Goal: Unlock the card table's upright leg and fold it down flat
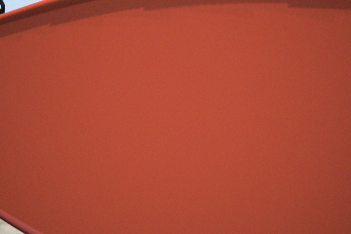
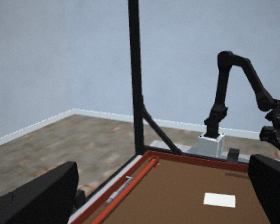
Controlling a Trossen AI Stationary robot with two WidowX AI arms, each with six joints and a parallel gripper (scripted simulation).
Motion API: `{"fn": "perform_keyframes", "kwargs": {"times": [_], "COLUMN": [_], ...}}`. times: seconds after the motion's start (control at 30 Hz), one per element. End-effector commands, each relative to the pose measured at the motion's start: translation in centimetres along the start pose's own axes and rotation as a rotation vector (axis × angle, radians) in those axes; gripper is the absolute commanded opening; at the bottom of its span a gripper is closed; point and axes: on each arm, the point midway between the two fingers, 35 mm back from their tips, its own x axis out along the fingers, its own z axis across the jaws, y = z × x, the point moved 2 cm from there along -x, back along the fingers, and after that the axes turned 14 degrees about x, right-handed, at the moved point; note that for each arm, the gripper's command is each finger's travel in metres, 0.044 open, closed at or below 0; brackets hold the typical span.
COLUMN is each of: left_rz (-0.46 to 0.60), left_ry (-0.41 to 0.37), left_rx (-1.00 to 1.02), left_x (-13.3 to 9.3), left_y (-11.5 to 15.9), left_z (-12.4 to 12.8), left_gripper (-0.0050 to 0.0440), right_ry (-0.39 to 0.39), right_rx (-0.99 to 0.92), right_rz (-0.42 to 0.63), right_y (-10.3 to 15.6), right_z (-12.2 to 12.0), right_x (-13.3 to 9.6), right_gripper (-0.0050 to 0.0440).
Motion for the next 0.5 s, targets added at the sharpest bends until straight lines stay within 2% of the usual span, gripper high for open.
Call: {"fn": "perform_keyframes", "kwargs": {"times": [0.0, 0.07, 0.17, 0.3, 0.33, 0.47], "left_rz": [0.002, -0.005, -0.001, 0.001, 0.002, 0.033], "left_ry": [-0.008, -0.019, -0.012, -0.008, -0.016, 0.035], "left_rx": [0.002, 0.024, 0.010, 0.002, -0.016, -0.110], "left_x": [-3.1, -4.4, -4.9, -5.0, -4.2, -4.4], "left_y": [1.3, 1.8, 2.2, 2.3, 2.3, 2.3], "left_z": [0.8, 1.4, 1.4, 1.3, 1.1, 2.1], "left_gripper": [0.0290, 0.0290, 0.0290, 0.0290, 0.0290, 0.0290], "right_ry": [-0.003, -0.003, -0.003, -0.003, -0.003, -0.003], "right_rx": [-0.002, -0.002, -0.002, -0.002, -0.002, -0.002], "right_rz": [0.001, 0.001, 0.001, 0.001, 0.001, 0.001], "right_y": [0.0, 0.0, 0.0, 0.0, 0.0, 0.0], "right_z": [0.0, 0.0, 0.0, 0.0, 0.0, 0.0], "right_x": [0.0, 0.0, 0.0, 0.0, 0.0, 0.0], "right_gripper": [0.0400, 0.0400, 0.0400, 0.0400, 0.0400, 0.0400]}}
